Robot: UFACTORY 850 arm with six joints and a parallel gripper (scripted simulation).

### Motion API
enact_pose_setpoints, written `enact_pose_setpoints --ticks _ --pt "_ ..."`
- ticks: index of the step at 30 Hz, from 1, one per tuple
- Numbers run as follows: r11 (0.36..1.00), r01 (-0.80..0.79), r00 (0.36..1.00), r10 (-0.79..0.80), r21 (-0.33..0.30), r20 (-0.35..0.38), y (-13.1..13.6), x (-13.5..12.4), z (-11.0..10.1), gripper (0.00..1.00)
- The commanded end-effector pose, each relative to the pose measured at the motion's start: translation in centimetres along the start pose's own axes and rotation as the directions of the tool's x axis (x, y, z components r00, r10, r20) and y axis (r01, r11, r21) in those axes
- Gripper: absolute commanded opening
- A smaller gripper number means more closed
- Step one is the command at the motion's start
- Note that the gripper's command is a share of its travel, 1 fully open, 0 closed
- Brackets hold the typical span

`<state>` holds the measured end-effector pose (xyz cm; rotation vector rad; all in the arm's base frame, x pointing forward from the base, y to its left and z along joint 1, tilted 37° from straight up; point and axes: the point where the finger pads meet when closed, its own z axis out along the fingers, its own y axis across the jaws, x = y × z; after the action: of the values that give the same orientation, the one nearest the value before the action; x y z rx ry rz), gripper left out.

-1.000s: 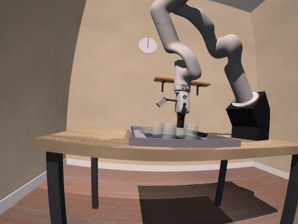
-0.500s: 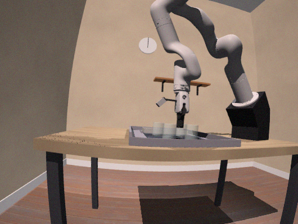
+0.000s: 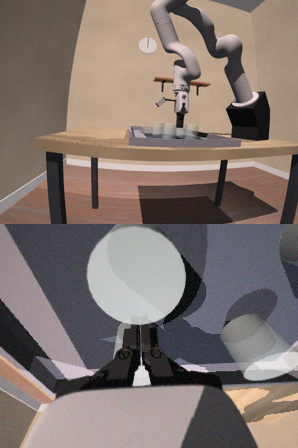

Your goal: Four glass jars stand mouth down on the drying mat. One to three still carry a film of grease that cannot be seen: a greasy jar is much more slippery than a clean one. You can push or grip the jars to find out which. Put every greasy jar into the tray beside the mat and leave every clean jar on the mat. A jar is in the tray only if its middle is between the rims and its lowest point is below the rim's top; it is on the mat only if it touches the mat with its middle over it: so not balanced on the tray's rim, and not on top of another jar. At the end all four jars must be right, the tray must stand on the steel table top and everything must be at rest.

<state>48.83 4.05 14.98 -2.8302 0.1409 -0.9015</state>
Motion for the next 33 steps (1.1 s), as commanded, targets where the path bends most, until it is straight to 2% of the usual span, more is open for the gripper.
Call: enact_pose_setpoints --ticks 1,33 --pt "1.0 0.0 1.0 0.0 0.0 -0.001 -0.01 0.08 -0.02 0.0" --pt "1.0 0.0 1.0 0.0 0.0 -0.001 -0.01 0.45 -0.23 0.0"
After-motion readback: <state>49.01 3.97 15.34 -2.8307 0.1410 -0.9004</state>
